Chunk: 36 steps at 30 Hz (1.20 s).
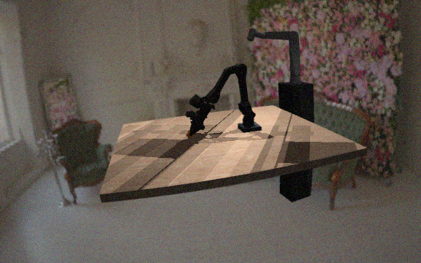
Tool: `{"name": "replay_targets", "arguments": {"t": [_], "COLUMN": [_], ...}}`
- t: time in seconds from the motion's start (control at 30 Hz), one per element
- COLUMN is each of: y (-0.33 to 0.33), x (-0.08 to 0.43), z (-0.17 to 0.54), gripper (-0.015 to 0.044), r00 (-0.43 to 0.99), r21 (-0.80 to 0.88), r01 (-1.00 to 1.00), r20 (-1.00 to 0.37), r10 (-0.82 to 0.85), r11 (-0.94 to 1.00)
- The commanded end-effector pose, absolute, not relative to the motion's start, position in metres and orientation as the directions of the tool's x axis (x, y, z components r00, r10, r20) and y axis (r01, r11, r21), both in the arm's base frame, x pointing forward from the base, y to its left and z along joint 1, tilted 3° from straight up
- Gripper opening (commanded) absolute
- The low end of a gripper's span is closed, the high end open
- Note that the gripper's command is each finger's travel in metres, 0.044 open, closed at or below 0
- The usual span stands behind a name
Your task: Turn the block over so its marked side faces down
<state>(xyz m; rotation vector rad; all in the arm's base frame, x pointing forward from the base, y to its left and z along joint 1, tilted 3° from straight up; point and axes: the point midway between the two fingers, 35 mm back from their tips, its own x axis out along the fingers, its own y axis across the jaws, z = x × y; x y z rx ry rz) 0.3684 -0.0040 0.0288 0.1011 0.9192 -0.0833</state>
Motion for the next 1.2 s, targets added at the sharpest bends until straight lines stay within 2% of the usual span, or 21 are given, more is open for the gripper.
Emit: {"name": "replay_targets", "arguments": {"t": [0.0,0.73,1.17], "y": [-0.004,-0.003,-0.003], "x": [0.369,0.356,0.354], "z": [0.018,0.01,0.01], "gripper": [0.0,0.0,0.0], "r00": [0.639,0.851,0.87], "r21": [0.047,0.053,0.054], "r01": [0.123,0.128,0.128], "r20": [-0.768,-0.518,-0.486], "r10": [-0.043,-0.082,-0.086], "r11": [0.991,0.99,0.99]}}
